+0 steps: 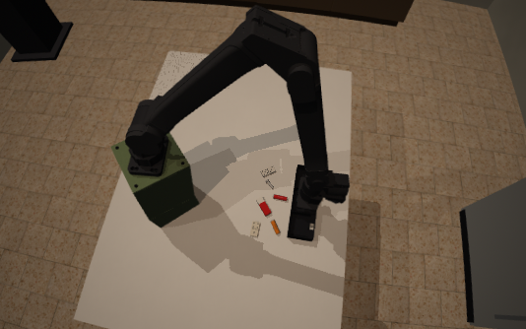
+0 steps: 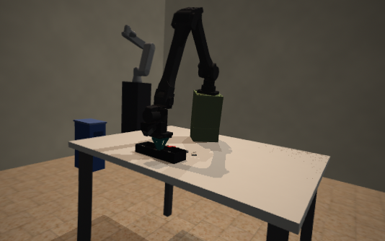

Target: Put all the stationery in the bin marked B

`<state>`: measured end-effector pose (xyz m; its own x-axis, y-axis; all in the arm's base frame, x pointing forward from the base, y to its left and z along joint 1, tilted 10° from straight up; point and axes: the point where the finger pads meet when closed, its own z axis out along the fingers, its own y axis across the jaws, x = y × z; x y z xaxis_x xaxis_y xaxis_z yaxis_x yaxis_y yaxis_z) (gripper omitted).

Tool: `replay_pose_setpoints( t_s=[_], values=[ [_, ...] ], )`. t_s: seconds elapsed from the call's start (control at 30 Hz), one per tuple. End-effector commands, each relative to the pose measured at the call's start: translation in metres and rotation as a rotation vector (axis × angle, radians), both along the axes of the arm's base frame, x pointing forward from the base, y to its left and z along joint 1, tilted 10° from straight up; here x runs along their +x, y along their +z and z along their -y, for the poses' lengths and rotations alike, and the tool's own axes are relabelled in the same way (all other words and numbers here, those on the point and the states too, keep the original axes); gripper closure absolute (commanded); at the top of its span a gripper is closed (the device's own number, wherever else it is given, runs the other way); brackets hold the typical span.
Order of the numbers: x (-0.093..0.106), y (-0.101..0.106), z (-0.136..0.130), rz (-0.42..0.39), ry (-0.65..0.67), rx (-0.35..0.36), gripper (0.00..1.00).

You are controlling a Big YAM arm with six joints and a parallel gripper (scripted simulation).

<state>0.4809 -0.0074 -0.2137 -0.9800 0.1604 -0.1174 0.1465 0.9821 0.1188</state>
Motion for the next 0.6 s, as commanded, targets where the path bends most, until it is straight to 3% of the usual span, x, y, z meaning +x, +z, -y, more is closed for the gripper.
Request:
replay_pose_setpoints(
  t_s=[0.0, 0.5, 0.57],
  values=[
    [0.014, 0.001, 0.007, 0.021, -0.008, -0.005, 0.92],
    [0.014, 0.001, 0.007, 0.017, -0.006, -0.005, 0.92],
    [0.026, 0.023, 0.009, 0.053, -0.006, -0.007, 0.92]
  ],
)
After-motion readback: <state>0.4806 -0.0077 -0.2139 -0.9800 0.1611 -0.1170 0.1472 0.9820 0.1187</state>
